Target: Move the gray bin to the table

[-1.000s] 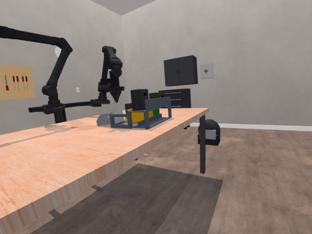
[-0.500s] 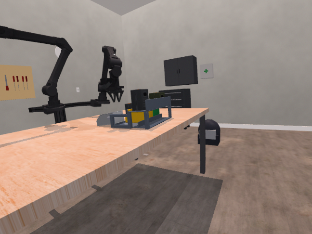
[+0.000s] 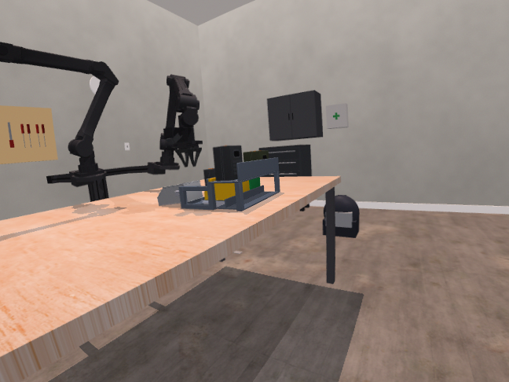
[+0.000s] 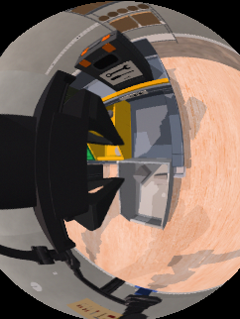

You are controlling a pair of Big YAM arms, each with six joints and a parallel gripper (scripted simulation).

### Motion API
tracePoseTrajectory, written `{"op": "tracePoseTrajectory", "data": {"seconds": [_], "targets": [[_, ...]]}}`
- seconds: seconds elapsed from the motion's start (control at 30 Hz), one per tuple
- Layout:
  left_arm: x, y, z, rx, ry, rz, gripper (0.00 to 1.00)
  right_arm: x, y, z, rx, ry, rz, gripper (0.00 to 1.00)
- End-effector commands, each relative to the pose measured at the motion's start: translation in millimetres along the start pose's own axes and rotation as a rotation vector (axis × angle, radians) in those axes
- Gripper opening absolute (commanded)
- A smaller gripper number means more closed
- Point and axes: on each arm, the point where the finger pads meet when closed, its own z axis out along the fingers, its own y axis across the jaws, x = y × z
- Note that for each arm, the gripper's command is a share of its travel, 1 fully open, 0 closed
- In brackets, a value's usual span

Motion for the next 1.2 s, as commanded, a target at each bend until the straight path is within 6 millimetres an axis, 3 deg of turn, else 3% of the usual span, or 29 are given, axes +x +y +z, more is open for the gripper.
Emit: {"op": "tracePoseTrajectory", "data": {"seconds": [0.0, 0.47, 0.87, 1.17], "targets": [[-8, 12, -30, -0.045, -0.032, -0.018, 0.43, -11, -7, -6, 0.015, -0.03, 0.009, 1.0], [-5, 8, -24, -0.038, -0.026, -0.018, 0.43, -11, -7, -6, 0.015, -0.03, 0.009, 1.0], [0, 1, 14, -0.001, 0.004, -0.018, 0.43, -11, -7, -6, 0.015, -0.03, 0.009, 1.0], [1, 7, 21, -0.01, -0.003, -0.017, 0.43, -11, -7, -6, 0.015, -0.03, 0.009, 1.0]]}}
